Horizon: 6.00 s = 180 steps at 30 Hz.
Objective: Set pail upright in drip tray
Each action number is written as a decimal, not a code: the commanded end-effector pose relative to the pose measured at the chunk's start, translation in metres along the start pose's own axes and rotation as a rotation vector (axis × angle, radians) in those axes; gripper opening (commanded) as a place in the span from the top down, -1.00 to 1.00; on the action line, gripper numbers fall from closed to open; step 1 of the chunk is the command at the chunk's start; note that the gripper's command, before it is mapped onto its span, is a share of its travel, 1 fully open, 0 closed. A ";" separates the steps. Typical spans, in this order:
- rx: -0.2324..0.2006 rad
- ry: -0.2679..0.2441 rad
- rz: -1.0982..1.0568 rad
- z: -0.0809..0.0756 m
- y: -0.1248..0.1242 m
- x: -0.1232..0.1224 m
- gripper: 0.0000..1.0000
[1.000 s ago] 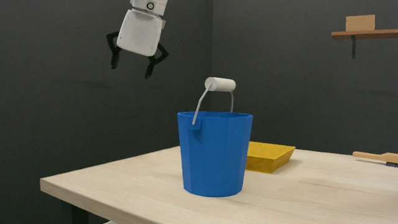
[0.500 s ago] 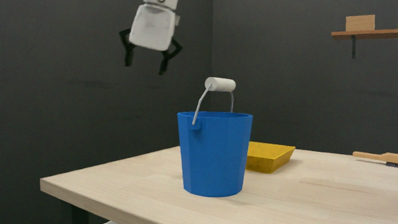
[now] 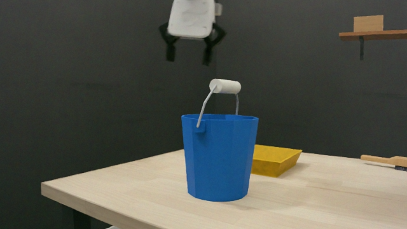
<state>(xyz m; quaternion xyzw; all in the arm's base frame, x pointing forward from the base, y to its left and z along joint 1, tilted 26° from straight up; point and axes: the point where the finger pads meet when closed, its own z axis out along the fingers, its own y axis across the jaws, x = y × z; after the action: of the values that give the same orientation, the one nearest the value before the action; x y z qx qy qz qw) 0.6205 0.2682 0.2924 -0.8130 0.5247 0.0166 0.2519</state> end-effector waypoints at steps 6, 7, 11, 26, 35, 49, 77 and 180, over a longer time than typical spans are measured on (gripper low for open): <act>-0.096 -0.020 0.165 -0.024 0.078 -0.007 -1.00; -0.106 -0.021 0.181 -0.026 0.086 -0.008 -1.00; -0.111 -0.022 0.191 -0.027 0.091 -0.009 -1.00; -0.111 -0.022 0.191 -0.027 0.091 -0.009 -1.00; -0.111 -0.022 0.191 -0.023 0.091 -0.009 -1.00; -0.111 -0.022 0.191 -0.003 0.093 -0.009 -1.00; -0.111 -0.022 0.191 0.047 0.099 -0.011 -1.00; -0.111 -0.022 0.191 0.024 0.096 -0.010 1.00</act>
<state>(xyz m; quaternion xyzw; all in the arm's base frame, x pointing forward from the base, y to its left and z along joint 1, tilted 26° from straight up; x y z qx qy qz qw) 0.5383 0.2575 0.2325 -0.7720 0.5951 0.0790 0.2089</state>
